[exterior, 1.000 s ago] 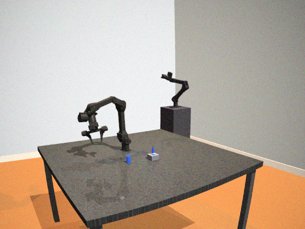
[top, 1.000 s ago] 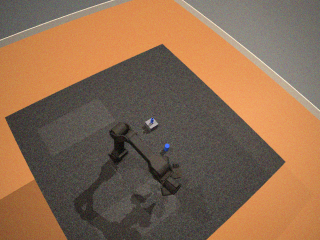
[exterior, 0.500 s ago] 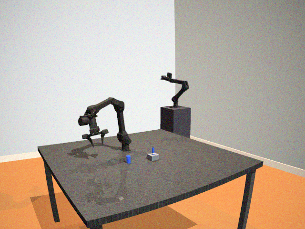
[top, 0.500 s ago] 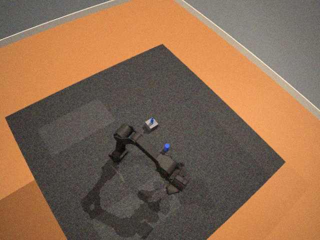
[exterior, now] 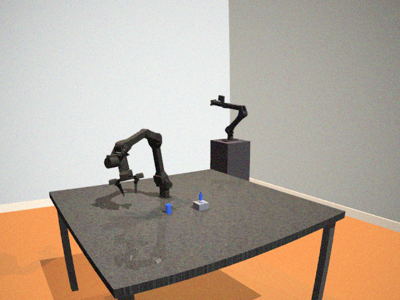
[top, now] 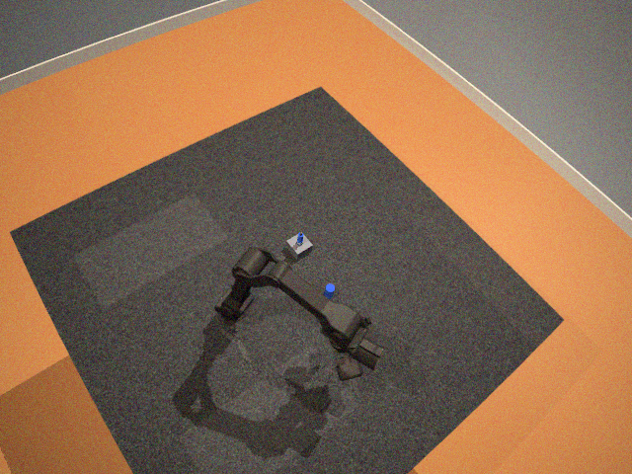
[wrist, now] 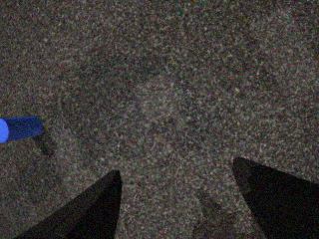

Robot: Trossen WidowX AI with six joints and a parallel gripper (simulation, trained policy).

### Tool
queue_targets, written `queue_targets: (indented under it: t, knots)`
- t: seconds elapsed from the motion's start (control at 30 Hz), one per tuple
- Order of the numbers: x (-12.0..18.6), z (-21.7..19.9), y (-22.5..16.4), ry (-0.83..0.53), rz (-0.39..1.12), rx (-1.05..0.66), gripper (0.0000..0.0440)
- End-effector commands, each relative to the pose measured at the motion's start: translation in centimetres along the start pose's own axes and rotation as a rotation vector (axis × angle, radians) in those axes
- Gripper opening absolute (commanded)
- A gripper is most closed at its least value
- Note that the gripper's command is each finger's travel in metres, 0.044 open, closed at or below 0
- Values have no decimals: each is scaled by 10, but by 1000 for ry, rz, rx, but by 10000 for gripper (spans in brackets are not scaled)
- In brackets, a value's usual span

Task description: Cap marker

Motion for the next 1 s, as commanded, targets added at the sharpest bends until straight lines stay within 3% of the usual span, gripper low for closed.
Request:
queue_targets:
  t: [0.0,0.97]
  knots:
    - [-4,1,6,-8,22,3,306]
    - [-28,21,43,-70,136,10,306]
Point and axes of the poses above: the point midway between the two fingers, 35 mm back from their tips, its own x axis back along the fingers, its own z axis across the jaws, y = z × x, the point moved 3 cm from there along x, back along the fingers, and after that the axes turned 4 degrees about x, right-handed, at the moved point
